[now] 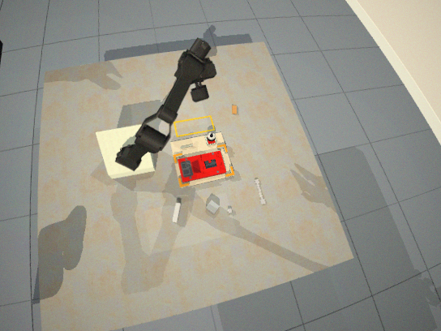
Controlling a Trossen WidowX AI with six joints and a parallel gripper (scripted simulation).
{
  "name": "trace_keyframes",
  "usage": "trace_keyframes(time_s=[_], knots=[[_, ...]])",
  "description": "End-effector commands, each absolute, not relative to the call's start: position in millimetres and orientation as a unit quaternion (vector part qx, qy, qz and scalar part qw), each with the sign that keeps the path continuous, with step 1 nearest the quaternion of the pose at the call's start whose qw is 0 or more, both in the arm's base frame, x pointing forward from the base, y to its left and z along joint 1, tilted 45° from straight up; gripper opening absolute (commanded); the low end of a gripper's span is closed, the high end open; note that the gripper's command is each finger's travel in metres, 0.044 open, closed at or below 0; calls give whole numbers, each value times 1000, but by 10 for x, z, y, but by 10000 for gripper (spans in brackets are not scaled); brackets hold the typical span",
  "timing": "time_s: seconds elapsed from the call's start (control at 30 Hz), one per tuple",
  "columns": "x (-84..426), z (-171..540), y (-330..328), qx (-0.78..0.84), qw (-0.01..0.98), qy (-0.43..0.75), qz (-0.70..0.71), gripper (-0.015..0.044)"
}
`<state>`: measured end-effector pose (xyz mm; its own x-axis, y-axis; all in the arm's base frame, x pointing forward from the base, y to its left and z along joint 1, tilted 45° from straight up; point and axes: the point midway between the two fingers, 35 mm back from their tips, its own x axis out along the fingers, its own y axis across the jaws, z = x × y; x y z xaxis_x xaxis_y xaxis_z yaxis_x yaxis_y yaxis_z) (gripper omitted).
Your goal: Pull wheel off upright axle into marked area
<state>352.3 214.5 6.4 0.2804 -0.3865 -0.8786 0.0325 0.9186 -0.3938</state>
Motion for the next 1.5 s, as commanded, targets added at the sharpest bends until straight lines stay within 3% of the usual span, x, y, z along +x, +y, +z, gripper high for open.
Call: trace_keyframes(time_s=[0.0,0.4,0.87,1.37,1.47], knots=[[3599,20,1745,-180,763,598,-168,300],[3615,-15,170,-230,643,663,-307,300],[3660,3,105,-230,641,664,-308,300],[3628,-520,-412,-231,641,664,-309,300],[3612,-492,-395,-227,637,668,-311,221]])
